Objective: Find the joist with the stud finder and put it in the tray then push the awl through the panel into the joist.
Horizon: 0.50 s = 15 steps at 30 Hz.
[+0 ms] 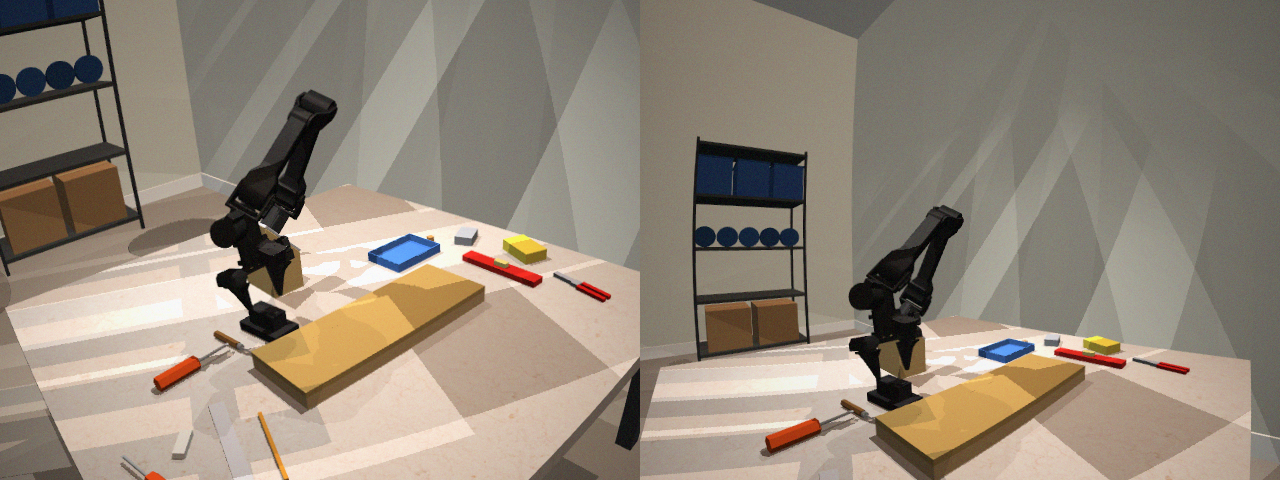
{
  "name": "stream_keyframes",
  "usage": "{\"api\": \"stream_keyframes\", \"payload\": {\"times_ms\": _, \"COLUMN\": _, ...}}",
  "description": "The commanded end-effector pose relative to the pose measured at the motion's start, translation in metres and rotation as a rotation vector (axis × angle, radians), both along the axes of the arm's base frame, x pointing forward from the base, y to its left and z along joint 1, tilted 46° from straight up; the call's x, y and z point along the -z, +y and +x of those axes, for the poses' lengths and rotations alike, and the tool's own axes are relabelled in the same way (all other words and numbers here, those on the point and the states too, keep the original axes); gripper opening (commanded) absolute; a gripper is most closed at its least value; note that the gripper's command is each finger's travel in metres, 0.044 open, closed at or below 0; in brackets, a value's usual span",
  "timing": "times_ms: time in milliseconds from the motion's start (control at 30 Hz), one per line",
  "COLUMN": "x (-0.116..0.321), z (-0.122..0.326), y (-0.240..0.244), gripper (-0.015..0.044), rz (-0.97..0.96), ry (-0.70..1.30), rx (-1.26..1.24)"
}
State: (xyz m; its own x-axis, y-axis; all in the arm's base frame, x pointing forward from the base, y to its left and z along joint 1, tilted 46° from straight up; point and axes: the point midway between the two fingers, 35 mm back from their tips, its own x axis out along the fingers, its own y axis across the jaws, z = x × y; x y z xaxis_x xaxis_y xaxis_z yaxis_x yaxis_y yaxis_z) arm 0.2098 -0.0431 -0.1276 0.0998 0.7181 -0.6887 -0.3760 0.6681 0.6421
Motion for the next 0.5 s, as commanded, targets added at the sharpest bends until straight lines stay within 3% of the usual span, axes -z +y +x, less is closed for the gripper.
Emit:
{"api": "stream_keyframes", "payload": {"times_ms": 0, "x": -0.0008, "z": 0.0024, "y": 0.0005, "gripper": 0.044, "rz": 0.066, "ry": 0.036, "rx": 0.074}}
{"api": "stream_keyframes", "payload": {"times_ms": 467, "x": 0.0034, "z": 0.0021, "y": 0.0044, "gripper": 0.044, "rz": 0.066, "ry": 0.036, "rx": 0.074}}
